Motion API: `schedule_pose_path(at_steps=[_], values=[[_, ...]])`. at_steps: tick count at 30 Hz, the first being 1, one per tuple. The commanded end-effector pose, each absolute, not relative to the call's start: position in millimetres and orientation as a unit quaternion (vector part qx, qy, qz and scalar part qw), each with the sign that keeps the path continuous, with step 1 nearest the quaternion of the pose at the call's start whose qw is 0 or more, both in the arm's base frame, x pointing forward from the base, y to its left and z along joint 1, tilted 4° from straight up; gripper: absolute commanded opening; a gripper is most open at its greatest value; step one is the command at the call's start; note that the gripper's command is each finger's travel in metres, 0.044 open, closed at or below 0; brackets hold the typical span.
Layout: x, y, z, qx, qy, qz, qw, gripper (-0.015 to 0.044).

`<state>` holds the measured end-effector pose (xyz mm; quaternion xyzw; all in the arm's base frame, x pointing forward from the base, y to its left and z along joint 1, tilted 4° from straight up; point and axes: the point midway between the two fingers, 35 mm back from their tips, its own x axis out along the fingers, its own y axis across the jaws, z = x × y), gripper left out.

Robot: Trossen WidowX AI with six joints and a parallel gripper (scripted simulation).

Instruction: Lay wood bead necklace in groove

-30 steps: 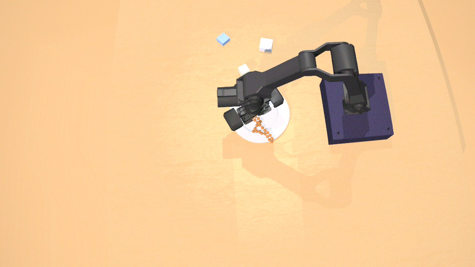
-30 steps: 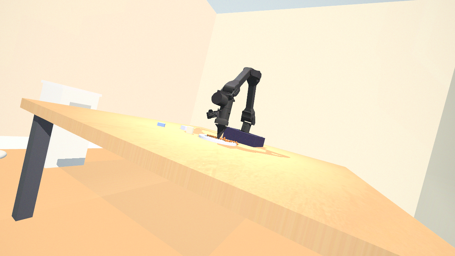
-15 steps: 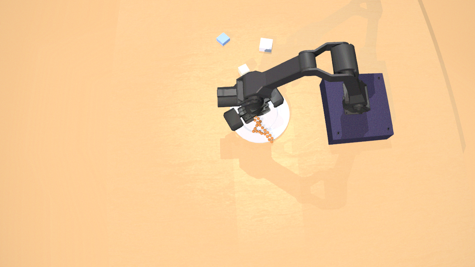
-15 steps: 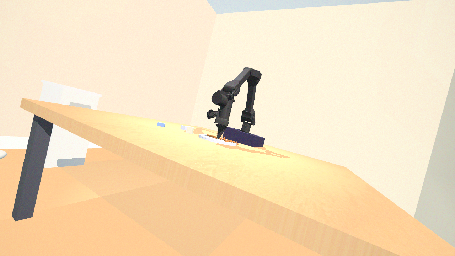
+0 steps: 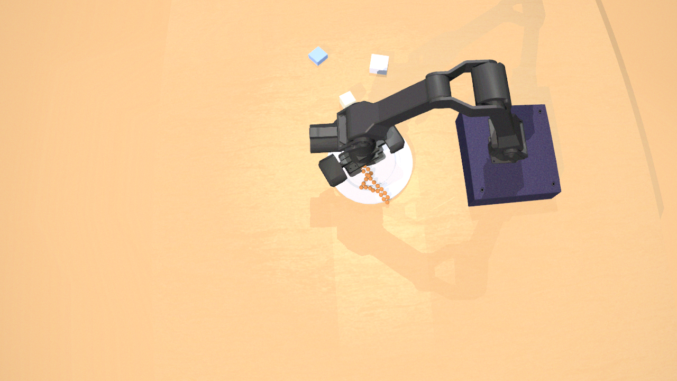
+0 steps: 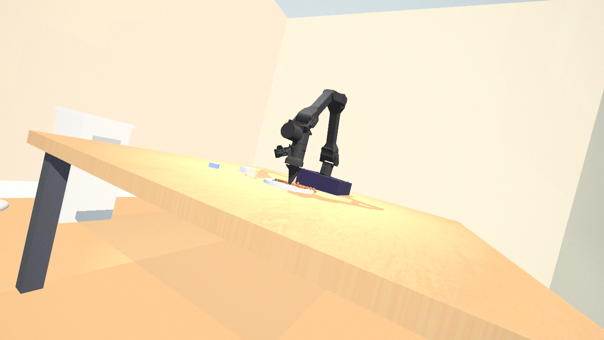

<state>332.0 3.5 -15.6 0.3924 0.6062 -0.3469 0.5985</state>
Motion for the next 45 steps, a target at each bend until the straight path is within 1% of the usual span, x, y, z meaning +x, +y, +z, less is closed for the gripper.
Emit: schedule_pose_path(at_steps=[1,45], values=[[332.4,3.5,-15.5,0.393,0.606,-0.347,0.599,0.0],[339.8,9.7,-12.5,0.395,0.605,-0.347,0.598,0.0]])
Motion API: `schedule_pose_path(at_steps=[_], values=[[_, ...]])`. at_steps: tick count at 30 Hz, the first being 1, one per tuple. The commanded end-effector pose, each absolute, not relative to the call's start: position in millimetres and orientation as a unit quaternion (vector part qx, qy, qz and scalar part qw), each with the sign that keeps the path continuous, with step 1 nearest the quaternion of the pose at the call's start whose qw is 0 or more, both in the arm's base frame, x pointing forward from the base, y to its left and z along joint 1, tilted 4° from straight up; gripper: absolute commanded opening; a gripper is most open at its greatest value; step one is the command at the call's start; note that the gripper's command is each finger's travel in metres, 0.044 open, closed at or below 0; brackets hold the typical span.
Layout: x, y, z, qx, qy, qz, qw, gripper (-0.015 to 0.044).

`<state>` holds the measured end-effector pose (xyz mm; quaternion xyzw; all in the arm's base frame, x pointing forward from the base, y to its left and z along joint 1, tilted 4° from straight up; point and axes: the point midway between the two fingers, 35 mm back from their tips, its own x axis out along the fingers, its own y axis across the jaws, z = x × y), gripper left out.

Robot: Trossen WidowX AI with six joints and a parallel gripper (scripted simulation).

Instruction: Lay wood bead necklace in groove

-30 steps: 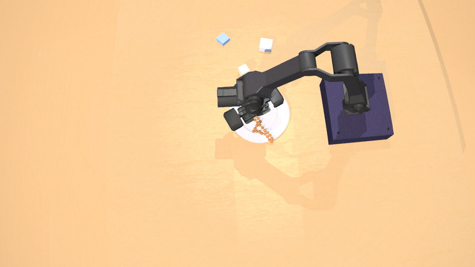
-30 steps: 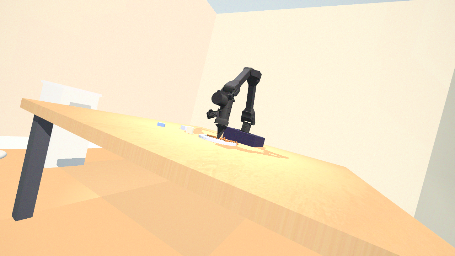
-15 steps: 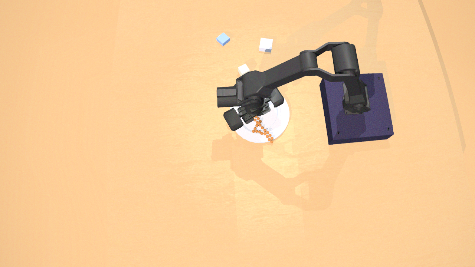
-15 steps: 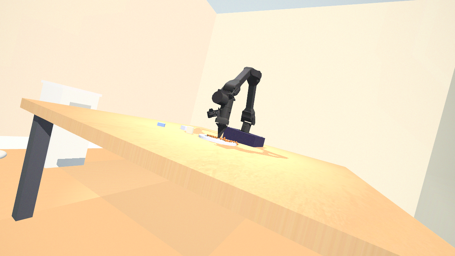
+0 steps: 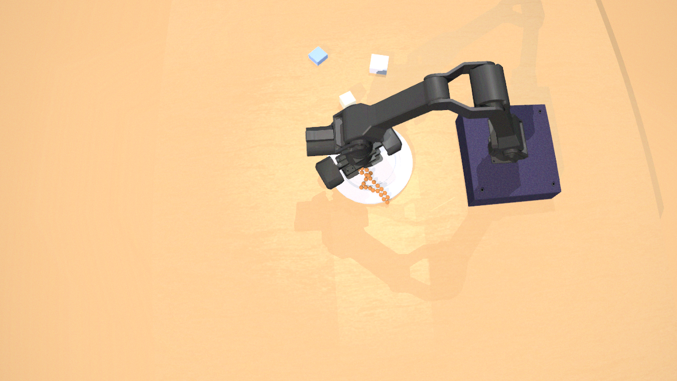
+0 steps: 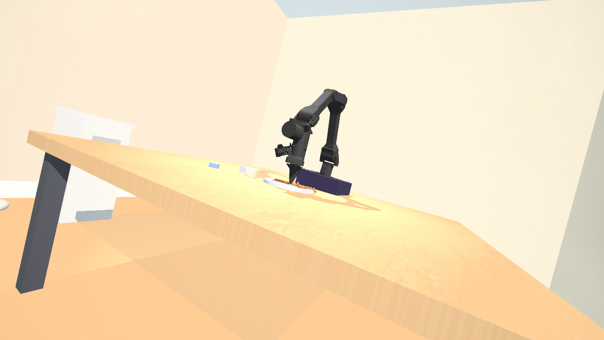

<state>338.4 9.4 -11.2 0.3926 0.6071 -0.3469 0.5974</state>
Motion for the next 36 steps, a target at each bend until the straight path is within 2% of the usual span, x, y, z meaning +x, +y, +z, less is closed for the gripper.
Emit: schedule_pose_path(at_steps=[1,17,36], values=[[338.4,9.4,-11.2,0.393,0.607,-0.347,0.597,0.0026],[338.4,9.4,-10.6,0.393,0.607,-0.347,0.597,0.044],[338.4,9.3,-8.9,0.395,0.605,-0.347,0.598,0.044]])
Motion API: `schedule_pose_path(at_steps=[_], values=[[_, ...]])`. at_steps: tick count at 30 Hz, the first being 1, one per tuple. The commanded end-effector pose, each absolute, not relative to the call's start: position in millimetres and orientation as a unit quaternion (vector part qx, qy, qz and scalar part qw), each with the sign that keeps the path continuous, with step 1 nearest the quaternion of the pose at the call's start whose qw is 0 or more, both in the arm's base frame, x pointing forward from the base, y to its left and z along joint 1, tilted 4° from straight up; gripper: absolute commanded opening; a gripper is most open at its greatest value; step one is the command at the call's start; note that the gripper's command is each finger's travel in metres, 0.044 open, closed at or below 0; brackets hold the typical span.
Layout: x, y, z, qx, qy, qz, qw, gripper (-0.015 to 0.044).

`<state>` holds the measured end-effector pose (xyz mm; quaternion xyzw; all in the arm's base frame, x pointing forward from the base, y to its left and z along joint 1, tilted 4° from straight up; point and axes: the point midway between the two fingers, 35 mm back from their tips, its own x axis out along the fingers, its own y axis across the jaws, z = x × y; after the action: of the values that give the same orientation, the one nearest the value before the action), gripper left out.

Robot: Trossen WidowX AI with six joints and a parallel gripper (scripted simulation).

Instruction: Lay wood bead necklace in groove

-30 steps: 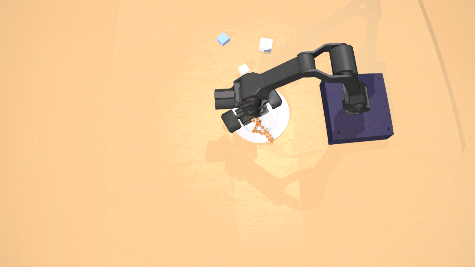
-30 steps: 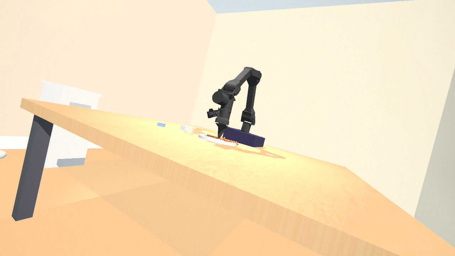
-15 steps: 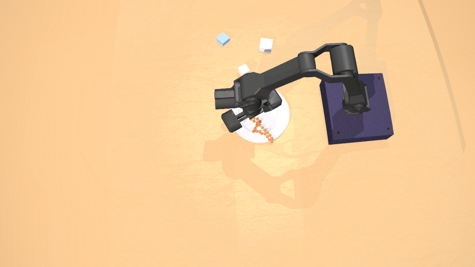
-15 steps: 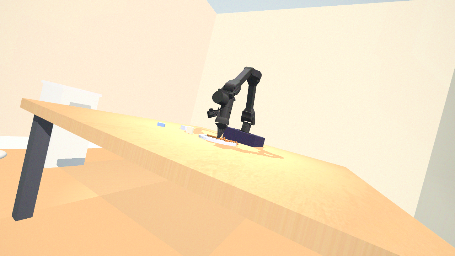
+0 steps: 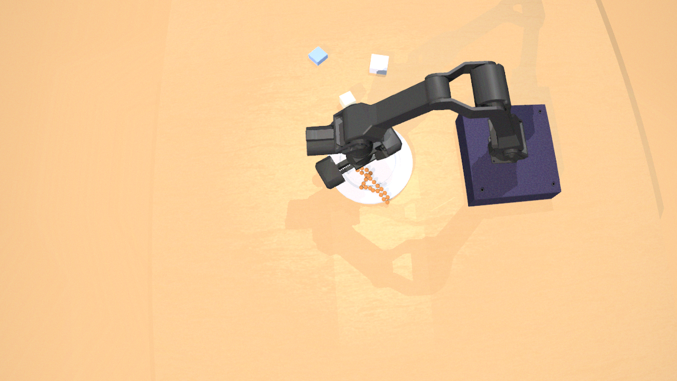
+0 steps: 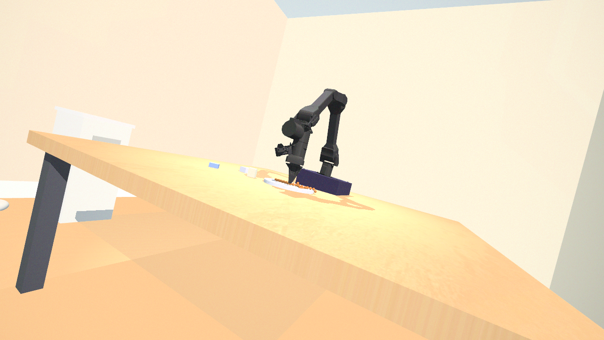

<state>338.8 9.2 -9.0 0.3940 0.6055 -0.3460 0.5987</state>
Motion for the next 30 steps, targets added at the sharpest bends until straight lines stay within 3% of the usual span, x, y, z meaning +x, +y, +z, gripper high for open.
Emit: schedule_pose_path(at_steps=[1,5,17,30], values=[[338.4,9.3,-8.9,0.395,0.605,-0.347,0.598,0.044],[338.4,9.3,-8.9,0.395,0.605,-0.347,0.598,0.044],[306.5,41.7,24.0,0.472,0.555,-0.424,0.538,0.0125],[309.2,42.3,13.9,0.471,0.555,-0.421,0.541,0.012]])
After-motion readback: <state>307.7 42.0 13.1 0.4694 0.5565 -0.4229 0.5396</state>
